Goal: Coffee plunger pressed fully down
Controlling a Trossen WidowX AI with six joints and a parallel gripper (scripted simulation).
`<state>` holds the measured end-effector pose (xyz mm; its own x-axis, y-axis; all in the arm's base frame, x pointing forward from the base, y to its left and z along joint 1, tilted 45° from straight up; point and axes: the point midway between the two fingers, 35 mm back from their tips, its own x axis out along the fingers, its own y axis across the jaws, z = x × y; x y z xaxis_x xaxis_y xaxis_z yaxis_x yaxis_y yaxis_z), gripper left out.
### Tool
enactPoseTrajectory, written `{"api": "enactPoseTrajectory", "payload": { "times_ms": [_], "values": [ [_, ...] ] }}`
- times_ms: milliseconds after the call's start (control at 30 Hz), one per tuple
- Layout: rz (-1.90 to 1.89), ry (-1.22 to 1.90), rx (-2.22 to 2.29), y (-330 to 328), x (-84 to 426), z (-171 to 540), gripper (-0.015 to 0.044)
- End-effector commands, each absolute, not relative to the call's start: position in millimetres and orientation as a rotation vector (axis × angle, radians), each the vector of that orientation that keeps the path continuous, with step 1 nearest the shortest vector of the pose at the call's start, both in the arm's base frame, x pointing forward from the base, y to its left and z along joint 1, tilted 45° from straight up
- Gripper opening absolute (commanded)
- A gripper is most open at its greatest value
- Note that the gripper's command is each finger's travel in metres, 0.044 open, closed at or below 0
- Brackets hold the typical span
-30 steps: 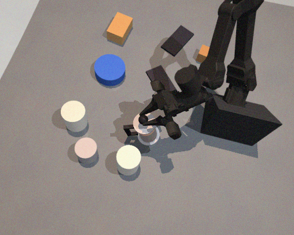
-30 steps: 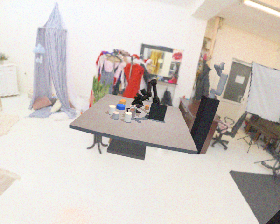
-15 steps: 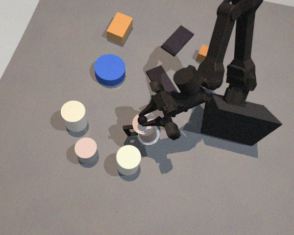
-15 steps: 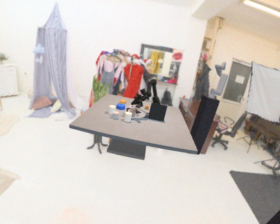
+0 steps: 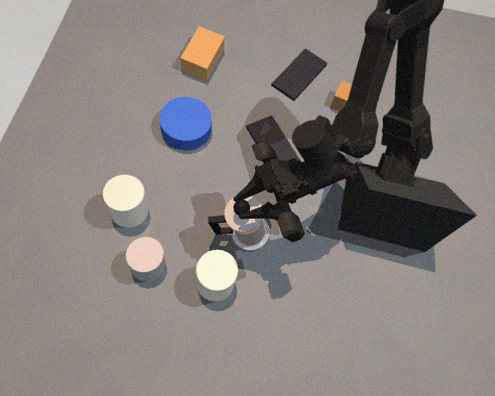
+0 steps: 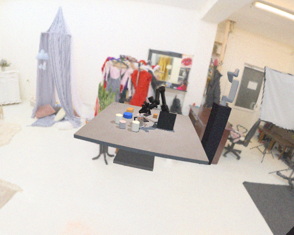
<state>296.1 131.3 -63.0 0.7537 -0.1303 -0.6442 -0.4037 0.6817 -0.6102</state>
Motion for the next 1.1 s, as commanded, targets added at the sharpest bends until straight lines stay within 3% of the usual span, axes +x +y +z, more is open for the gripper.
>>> {"api": "enactPoseTrajectory", "payload": {
  "times_ms": [0,267,533,800,1067],
  "values": [
    [0.170,0.720,-0.823,131.2,295.9,-63.0,0.0230],
    [0.170,0.720,-0.823,131.2,295.9,-63.0,0.0440],
    [0.177,0.720,-0.826,142.7,290.6,-49.9,0.0440],
    [0.167,0.734,-0.833,170.7,261.4,10.3,0.0440],
    [0.171,0.736,-0.834,171.6,261.2,9.1,0.0440]
  ]
}}
